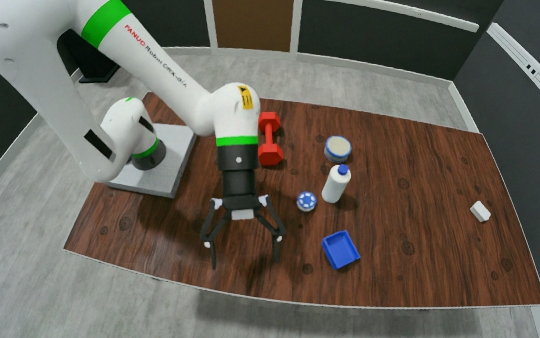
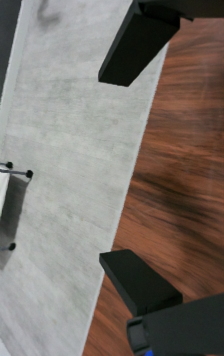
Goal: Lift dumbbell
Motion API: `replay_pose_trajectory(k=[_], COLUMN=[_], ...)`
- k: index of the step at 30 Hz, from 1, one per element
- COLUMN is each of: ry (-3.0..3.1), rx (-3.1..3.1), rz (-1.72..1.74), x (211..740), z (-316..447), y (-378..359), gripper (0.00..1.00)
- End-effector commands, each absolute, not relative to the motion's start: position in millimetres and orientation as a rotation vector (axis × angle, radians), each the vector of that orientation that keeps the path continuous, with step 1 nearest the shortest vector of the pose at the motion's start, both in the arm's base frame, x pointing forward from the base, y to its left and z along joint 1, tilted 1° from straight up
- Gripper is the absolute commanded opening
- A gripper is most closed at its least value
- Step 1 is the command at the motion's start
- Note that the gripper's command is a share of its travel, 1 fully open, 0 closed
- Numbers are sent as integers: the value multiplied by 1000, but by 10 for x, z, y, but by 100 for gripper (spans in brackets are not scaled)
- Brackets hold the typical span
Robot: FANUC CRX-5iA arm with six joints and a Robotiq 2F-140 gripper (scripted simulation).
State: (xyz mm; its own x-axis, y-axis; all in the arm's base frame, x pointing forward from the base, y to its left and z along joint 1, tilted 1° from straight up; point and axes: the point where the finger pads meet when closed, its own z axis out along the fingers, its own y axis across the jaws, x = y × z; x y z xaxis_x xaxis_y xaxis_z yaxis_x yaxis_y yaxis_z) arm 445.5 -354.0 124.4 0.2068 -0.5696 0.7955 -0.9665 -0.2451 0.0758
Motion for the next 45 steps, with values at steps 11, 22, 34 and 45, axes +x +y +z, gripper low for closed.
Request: replay_pose_trajectory(k=[11, 22, 34, 45], ry=[-1584, -1696, -1820, -1945], rx=[2030, 2121, 2219, 2302], rz=[711, 574, 400, 213], x=[4472, 4474, 4471, 4478], z=[1204, 1158, 1105, 1070], y=[-2421, -1590, -624, 337], gripper=[100, 100, 100, 100])
